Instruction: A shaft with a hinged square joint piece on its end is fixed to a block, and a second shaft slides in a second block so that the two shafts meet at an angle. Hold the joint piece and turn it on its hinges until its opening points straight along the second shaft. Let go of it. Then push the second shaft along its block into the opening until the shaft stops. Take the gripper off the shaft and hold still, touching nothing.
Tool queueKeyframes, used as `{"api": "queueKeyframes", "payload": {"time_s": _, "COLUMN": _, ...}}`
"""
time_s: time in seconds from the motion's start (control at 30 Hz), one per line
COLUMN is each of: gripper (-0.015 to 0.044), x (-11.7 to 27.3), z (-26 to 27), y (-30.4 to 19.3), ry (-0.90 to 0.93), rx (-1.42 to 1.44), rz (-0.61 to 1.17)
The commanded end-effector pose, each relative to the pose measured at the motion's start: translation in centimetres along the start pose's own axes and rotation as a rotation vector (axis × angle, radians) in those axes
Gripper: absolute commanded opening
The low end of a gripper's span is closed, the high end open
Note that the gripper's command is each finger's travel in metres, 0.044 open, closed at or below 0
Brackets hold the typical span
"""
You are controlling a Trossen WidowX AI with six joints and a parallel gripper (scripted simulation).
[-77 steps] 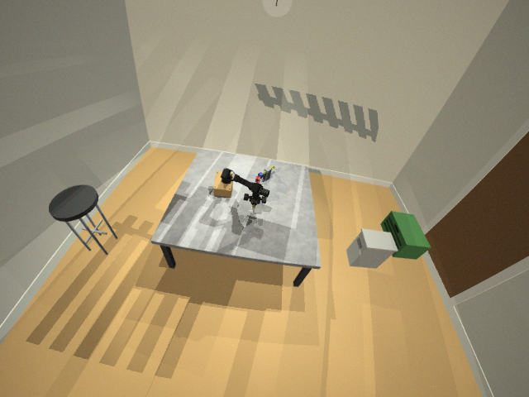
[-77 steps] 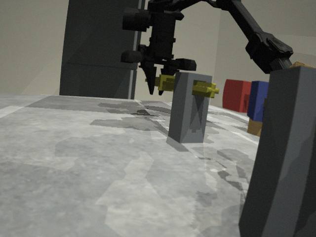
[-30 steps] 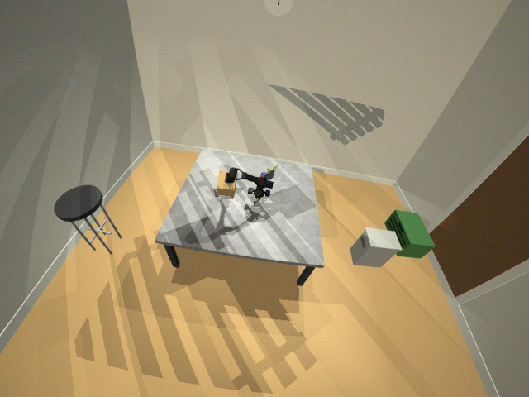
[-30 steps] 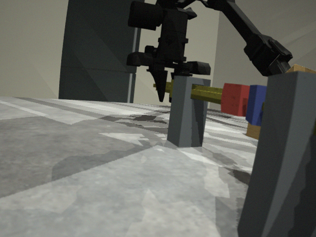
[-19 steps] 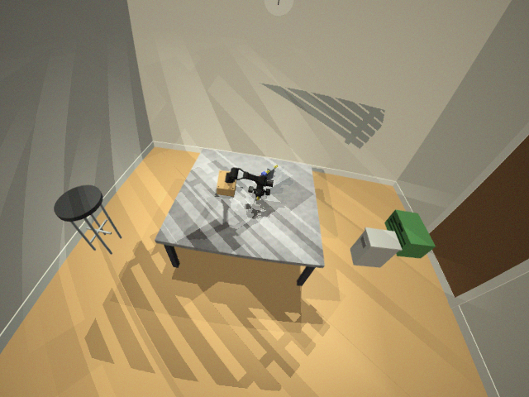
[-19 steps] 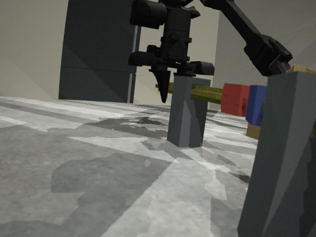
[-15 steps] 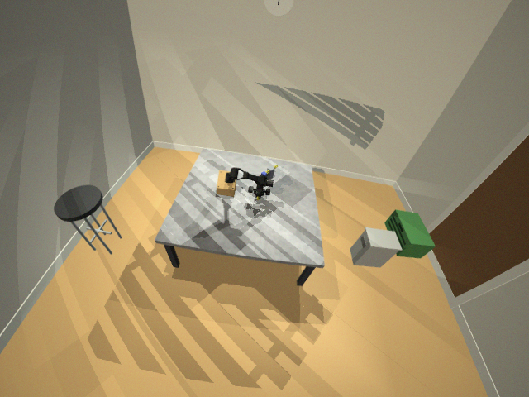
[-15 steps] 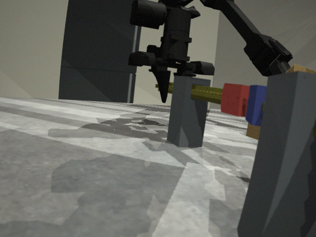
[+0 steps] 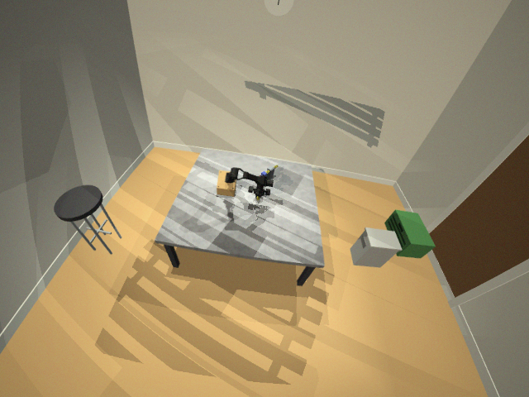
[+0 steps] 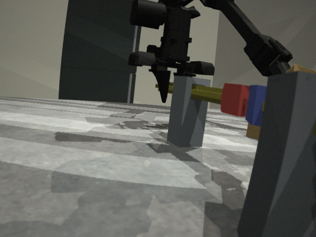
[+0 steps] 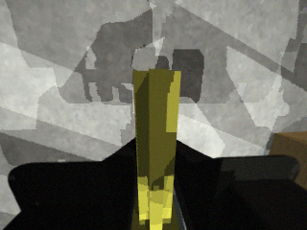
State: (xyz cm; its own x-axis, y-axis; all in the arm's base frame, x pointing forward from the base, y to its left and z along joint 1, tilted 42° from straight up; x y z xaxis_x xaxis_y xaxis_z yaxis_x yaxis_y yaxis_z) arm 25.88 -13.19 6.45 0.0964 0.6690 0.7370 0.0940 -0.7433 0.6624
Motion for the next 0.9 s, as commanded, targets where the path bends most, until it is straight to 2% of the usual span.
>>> {"api": "queueKeyframes", "payload": {"time_s": 0.0, "gripper": 0.0119, "x": 0.02, "z": 0.02, "y": 0.02, "ry": 0.001, "rx": 0.000, "rz": 0.000}}
{"api": "queueKeyframes", "payload": {"time_s": 0.4, "gripper": 0.0434, "x": 0.02, "z": 0.02, "y": 0.02, "ry": 0.001, "rx": 0.000, "rz": 0.000}}
{"api": "queueKeyframes", "payload": {"time_s": 0.87, "gripper": 0.0440, "x": 0.02, "z": 0.02, "y": 0.02, "ry": 0.001, "rx": 0.000, "rz": 0.000}}
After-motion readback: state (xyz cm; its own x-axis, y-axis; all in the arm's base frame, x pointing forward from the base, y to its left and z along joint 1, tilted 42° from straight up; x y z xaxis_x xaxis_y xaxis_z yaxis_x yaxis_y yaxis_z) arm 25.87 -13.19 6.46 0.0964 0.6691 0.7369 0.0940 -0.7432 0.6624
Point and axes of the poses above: the point midway between the two fingers, 35 mm back from their tips, its own x axis back along the fingers, its own z axis across the jaws, y = z × x, the point moved 3 cm from there along x, back along the fingers, and after that the axes turned 15 degrees about x, right-handed, at the moved point
